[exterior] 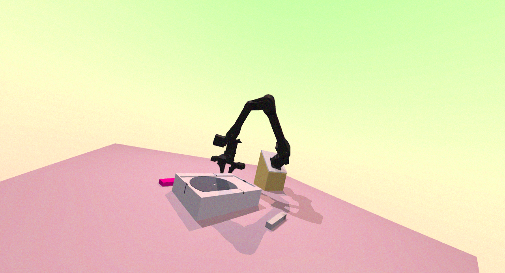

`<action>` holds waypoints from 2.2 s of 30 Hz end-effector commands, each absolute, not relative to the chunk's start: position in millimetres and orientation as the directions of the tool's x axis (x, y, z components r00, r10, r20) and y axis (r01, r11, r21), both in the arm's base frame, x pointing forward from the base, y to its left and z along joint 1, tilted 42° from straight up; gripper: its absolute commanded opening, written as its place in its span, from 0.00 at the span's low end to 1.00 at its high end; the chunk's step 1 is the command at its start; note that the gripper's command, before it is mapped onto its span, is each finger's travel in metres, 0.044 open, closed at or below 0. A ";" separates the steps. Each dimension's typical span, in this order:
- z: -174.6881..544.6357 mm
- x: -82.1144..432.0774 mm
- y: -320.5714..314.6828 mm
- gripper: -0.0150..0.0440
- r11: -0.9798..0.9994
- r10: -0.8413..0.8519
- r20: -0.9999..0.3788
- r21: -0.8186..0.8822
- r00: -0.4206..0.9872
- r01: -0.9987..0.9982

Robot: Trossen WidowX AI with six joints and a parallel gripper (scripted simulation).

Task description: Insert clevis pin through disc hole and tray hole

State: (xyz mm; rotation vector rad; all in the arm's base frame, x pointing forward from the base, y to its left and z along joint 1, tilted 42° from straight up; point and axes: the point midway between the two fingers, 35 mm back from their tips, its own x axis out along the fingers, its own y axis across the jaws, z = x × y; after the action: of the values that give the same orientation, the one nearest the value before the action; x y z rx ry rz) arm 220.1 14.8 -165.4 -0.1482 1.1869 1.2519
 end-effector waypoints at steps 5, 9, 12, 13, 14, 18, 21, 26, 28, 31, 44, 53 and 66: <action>-166.0 220.4 15.9 0.26 0.388 0.648 -0.747 0.492 -0.149 -0.780; -166.0 220.4 15.9 0.25 0.388 0.648 -0.747 0.492 -0.149 -0.780; -166.0 220.4 15.9 0.25 0.388 0.648 -0.747 0.492 -0.149 -0.780; -166.0 220.4 15.9 0.25 0.388 0.648 -0.747 0.492 -0.149 -0.780; -166.0 220.4 15.9 0.25 0.388 0.648 -0.747 0.492 -0.149 -0.780; -163.9 220.8 13.9 0.25 0.387 0.648 -0.747 0.491 -0.149 -0.780; -156.3 222.6 6.8 0.25 0.387 0.647 -0.748 0.490 -0.149 -0.781; -145.1 224.7 -3.3 0.25 0.387 0.646 -0.749 0.489 -0.149 -0.781; -142.2 225.4 -6.0 0.25 0.387 0.646 -0.749 0.489 -0.149 -0.781; -135.0 226.8 -12.3 0.25 0.387 0.646 -0.749 0.489 -0.149 -0.782; -113.4 231.2 -31.4 0.25 0.388 0.645 -0.750 0.489 -0.149 -0.781; -117.1 232.8 -30.0 0.25 0.388 0.646 -0.749 0.489 -0.149 -0.781; -131.2 229.5 -16.9 0.25 0.384 0.646 -0.748 0.488 -0.149 -0.784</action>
State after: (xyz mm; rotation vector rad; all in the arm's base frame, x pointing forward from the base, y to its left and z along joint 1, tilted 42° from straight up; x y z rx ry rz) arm 232.1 -22.4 -126.3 -0.1613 1.1800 1.2511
